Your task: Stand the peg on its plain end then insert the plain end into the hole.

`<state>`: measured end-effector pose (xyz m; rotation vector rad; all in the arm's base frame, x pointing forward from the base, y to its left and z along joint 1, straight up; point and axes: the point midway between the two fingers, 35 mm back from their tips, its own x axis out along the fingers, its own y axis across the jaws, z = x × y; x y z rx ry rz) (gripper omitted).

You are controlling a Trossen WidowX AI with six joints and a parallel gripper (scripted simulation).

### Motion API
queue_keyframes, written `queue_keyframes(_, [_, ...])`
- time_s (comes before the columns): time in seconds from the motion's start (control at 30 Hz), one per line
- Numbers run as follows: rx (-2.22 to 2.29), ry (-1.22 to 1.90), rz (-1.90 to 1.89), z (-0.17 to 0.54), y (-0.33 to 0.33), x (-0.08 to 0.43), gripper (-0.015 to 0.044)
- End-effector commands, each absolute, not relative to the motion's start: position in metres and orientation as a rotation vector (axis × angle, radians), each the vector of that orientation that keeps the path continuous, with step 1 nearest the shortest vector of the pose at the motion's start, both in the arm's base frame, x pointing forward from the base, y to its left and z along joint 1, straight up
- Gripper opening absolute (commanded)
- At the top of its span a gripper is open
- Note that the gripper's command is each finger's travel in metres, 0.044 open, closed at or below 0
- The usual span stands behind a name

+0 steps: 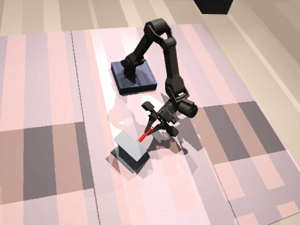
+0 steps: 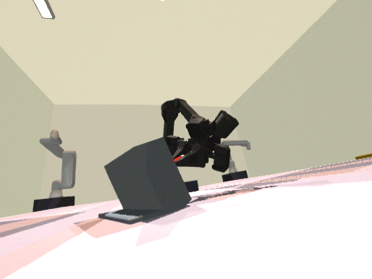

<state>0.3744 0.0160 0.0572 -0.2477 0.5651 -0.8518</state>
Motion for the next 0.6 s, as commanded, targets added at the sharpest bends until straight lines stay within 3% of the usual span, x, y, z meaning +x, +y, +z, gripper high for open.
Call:
queue_keyframes(0.0, [-0.25,0.571,-0.85,0.054,0.0113,0.3766,0.0])
queue_keyframes(0.57, [-0.248,0.565,-0.852,0.0566,0.0146,0.3751,0.0])
